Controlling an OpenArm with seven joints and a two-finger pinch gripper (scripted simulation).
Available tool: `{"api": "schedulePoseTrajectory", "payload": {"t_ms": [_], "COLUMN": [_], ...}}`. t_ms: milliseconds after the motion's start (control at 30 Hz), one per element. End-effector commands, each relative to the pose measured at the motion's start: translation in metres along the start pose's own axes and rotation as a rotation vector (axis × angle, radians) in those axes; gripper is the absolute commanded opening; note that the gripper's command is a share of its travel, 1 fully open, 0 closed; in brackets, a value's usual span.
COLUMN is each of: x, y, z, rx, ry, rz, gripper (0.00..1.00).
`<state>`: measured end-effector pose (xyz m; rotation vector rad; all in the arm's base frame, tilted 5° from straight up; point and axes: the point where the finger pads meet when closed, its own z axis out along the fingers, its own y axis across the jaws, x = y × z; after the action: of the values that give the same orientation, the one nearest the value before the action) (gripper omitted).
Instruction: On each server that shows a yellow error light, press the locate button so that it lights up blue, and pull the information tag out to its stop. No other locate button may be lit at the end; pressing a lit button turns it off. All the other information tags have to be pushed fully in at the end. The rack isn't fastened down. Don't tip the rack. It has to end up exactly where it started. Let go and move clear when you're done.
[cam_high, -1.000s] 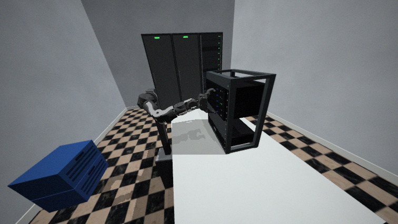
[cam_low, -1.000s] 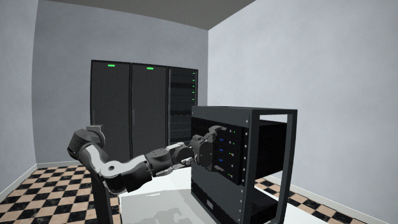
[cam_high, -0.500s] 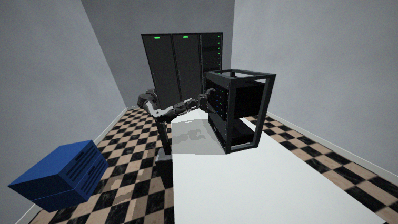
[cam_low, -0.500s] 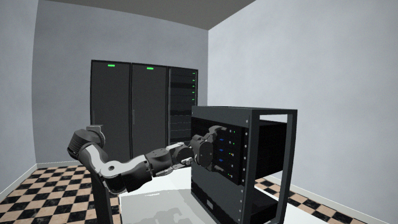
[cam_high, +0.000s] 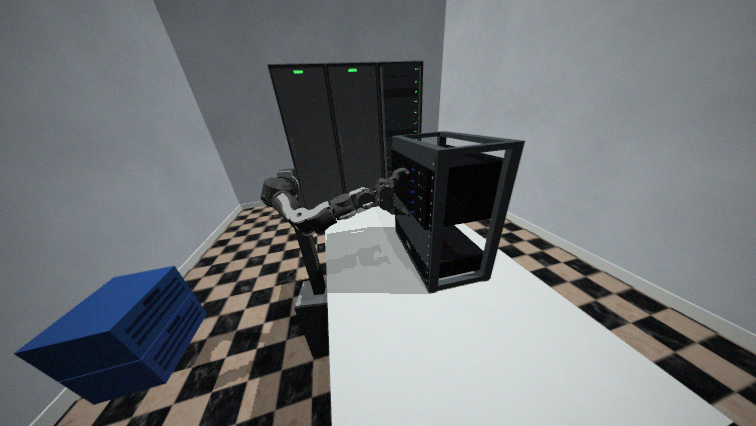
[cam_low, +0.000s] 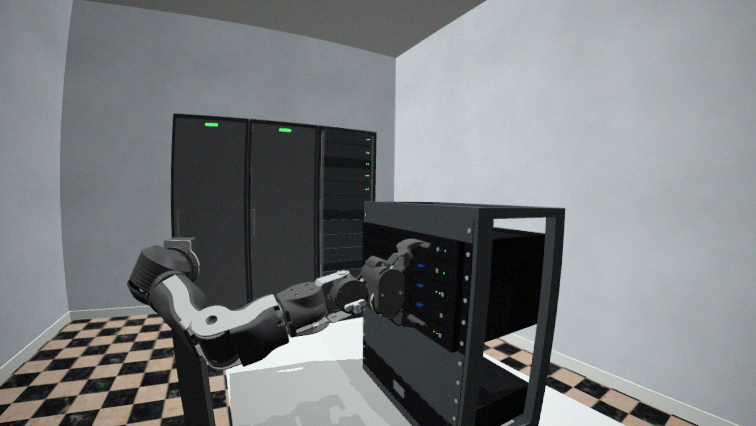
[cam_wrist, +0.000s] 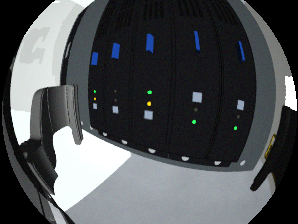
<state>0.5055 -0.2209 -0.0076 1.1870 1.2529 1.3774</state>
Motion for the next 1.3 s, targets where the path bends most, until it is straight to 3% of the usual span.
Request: {"api": "schedulePoseTrajectory", "payload": {"t_ms": [0,933,1133,1267], "x": [0.000,0.000,-0.001,-0.001], "y": [0.001,0.001,0.038,0.045], "z": [0.000,0.000,0.000,0.000], "rx": [0.003,0.003,0.005,0.004], "ry": [-0.002,-0.002,-0.003,-0.003], "rz": [0.002,0.002,0.003,0.003], "gripper": [1.00,1.00,1.00,1.00]}}
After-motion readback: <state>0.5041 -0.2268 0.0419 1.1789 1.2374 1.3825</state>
